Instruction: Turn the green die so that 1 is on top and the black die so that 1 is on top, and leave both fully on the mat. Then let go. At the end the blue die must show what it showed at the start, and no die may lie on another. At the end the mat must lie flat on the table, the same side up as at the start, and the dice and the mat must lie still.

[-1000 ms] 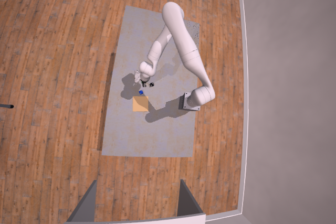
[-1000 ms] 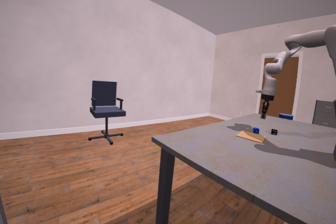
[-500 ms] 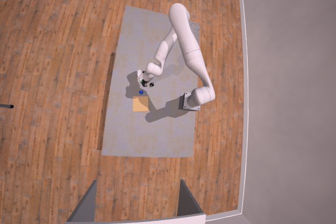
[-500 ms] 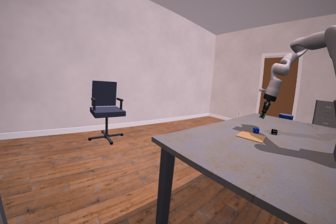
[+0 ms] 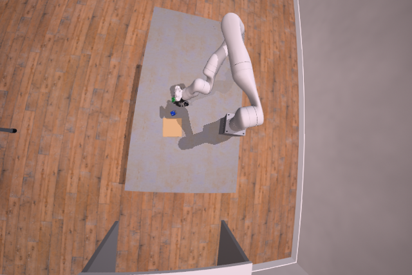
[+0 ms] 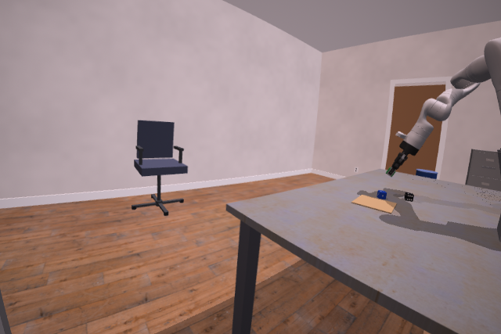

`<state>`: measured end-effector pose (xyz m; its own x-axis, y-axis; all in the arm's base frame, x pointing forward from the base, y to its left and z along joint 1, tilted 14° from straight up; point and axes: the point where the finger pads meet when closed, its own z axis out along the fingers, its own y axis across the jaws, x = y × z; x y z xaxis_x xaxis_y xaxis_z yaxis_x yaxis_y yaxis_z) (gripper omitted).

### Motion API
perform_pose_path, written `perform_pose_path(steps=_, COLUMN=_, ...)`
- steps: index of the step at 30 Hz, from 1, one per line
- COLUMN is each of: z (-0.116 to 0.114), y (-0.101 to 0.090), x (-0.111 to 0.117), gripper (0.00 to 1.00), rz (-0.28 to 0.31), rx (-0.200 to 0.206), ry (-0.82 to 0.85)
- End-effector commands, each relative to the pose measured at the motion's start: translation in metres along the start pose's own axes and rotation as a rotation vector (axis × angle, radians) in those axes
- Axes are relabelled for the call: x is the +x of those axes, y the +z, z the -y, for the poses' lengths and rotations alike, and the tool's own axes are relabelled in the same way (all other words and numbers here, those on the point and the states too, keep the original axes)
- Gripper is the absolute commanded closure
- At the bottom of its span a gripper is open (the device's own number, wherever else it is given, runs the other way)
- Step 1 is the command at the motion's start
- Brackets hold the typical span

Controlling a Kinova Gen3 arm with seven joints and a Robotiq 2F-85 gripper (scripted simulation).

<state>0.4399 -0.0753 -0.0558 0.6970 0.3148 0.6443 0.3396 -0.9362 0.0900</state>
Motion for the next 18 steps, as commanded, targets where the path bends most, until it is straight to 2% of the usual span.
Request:
perform_pose_path(steps=1, z=0.0032, y=0.0002, x=-0.014, gripper=0.74, rz=-0.037, rx=0.009, ry=0.049)
perform_pose_path(steps=8, z=0.0037, y=0.0, x=-0.0145, gripper=0.74, rz=-0.193, rx=0.004, ry=0.051)
perform_pose_path(steps=10, z=0.0037, y=0.0, x=-0.0145, gripper=0.74, rz=-0.193, rx=0.004, ry=0.051)
perform_pose_path(steps=18, z=0.0039, y=0.0, x=-0.0152, gripper=0.74, rz=-0.367, rx=-0.001, ry=0.053)
